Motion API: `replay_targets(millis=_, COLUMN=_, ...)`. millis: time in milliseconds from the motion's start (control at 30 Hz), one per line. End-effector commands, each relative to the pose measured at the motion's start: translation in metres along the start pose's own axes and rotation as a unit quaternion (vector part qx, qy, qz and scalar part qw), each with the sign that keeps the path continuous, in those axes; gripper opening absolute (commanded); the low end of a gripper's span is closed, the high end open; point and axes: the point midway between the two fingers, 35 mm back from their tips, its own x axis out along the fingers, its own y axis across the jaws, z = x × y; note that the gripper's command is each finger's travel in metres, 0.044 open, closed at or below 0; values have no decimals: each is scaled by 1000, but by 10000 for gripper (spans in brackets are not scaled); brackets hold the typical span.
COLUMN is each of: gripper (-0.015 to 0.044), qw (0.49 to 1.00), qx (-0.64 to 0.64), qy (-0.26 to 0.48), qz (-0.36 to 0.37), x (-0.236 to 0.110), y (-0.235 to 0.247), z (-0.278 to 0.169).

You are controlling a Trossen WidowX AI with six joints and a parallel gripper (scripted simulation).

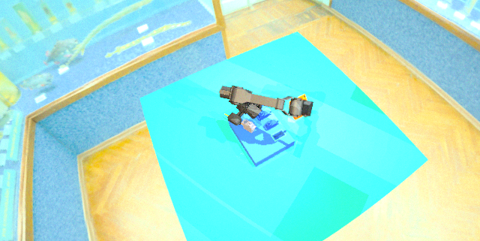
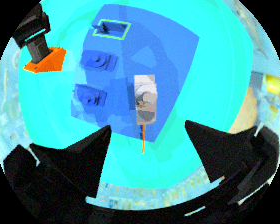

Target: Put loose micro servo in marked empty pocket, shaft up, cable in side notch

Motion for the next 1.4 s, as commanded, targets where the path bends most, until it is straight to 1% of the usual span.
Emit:
replay_targets(millis=0, gripper=440, qw=1000, qx=-1, qy=-7, qz=1, x=18, y=0, z=2)
replay_targets(millis=700, gripper=440, qw=1000, qx=-1, qy=-7, qz=1, x=42, y=0, z=2)
replay_targets(millis=1133, gripper=99, qw=1000, qx=-1, qy=-7, qz=1, x=42, y=0, z=2)
replay_targets(millis=1300, gripper=65, qw=1000, qx=-1, qy=-7, qz=1, x=42, y=0, z=2)
replay_targets(millis=1367, gripper=13, qw=1000, qx=-1, qy=-7, qz=1, x=40, y=0, z=2)
